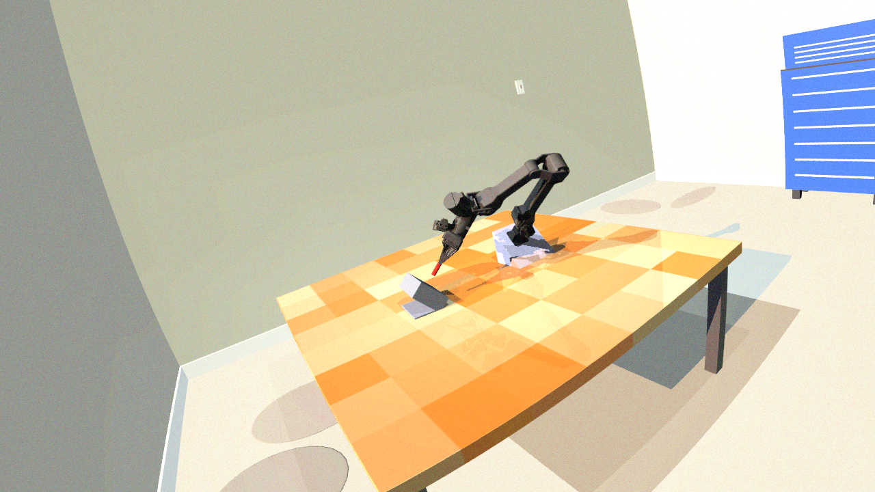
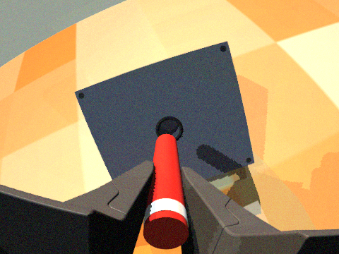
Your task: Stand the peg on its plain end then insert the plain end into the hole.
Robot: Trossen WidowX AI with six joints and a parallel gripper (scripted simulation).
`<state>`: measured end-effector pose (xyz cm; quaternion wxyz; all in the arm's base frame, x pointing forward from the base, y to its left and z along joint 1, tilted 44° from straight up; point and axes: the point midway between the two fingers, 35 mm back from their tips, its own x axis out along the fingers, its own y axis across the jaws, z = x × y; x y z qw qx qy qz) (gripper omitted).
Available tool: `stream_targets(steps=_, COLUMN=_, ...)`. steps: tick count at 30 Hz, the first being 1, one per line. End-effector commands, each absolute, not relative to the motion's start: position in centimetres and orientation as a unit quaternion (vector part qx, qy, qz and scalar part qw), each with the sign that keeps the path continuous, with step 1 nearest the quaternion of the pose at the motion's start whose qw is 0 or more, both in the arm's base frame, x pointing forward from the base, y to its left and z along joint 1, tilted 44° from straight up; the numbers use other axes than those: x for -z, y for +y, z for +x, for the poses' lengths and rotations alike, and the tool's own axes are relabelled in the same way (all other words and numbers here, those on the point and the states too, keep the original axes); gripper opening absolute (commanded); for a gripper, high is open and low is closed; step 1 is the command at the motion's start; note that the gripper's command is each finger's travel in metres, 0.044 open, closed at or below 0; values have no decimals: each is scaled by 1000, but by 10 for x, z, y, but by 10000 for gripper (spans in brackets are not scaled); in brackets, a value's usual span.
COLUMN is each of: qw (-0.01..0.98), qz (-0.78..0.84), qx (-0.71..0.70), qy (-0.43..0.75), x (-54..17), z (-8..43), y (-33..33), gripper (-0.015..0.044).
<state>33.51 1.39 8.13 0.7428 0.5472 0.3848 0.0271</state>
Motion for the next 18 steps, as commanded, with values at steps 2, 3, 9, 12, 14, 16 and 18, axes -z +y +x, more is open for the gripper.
stream_targets(steps=2, qw=744, qz=549, qx=-25, qy=381, x=-77, z=337, y=15, gripper=0)
stream_targets(steps=3, qw=744, qz=549, qx=-25, qy=381, x=-77, z=337, y=15, gripper=0)
stream_targets(steps=9, qw=745, qz=548, qx=-26, qy=380, x=-75, z=341, y=18, gripper=0)
stream_targets(steps=12, qw=745, qz=548, qx=-26, qy=379, x=-73, z=343, y=20, gripper=0)
stream_targets(steps=14, qw=745, qz=548, qx=-27, qy=379, x=-71, z=346, y=21, gripper=0)
stream_targets(steps=16, qw=745, qz=548, qx=-27, qy=379, x=-69, z=348, y=23, gripper=0)
stream_targets(steps=18, qw=745, qz=548, qx=-27, qy=379, x=-67, z=349, y=24, gripper=0)
